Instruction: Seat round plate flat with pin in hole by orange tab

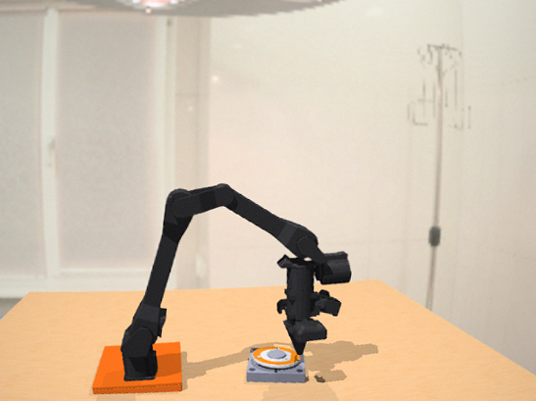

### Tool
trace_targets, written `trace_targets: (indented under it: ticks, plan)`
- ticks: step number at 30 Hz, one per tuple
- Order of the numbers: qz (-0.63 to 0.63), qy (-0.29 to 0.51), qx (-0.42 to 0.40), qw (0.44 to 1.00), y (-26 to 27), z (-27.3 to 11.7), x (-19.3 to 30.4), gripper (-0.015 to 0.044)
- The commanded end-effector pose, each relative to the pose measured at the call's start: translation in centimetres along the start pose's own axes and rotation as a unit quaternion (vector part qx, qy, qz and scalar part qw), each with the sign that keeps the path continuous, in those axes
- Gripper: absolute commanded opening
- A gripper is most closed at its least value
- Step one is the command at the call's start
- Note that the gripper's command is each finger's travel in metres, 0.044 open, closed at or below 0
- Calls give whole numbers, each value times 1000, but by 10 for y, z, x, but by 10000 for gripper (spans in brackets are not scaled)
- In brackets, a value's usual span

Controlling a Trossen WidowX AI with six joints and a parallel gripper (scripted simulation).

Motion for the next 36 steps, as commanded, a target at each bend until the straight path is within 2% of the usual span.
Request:
trace_targets:
  ticks: [1, 36]
  plan:
    - [0, 8, 5, 1000, -6, 4, 5, 0]
    - [0, 8, 6, 1000, -23, 2, 20, 0]
Point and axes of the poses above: the point midway between the two fingers, 35 mm back from their tips, its own z axis out along the fingers, its own y axis across the jaws, x = y × z, the point moved 6 cm from there along -z, back along the fingers, and after that the axes turned 14 degrees about z, right-handed, at the moved point
